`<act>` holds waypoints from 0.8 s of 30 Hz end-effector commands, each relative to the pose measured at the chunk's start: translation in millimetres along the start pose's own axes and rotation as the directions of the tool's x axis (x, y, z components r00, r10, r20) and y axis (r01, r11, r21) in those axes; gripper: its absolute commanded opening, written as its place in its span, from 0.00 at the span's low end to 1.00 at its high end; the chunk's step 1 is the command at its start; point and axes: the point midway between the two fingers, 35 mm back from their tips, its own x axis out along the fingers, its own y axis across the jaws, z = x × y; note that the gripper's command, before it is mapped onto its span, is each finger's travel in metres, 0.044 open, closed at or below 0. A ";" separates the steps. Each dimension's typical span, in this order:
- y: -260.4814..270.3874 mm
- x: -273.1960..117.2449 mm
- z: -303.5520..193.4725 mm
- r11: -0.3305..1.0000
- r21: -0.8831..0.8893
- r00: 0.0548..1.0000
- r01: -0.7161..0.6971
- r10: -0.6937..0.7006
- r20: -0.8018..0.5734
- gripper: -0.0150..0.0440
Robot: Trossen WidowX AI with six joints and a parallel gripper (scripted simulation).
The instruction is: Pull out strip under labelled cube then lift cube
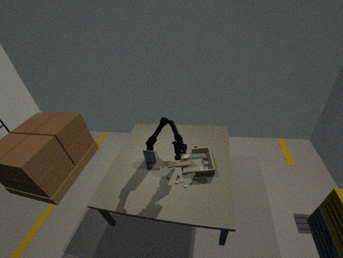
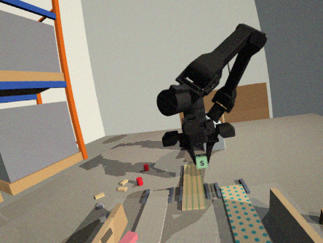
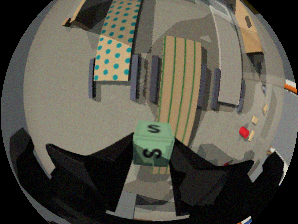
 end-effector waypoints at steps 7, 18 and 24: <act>1.2 -25.0 -10.5 1.000 -0.002 1.000 0.008 -0.008 -0.002 0.25; 1.5 -35.9 -10.9 1.000 -0.002 1.000 0.008 -0.008 -0.002 0.25; 1.5 -35.9 -10.9 1.000 -0.002 1.000 0.008 -0.008 -0.002 0.25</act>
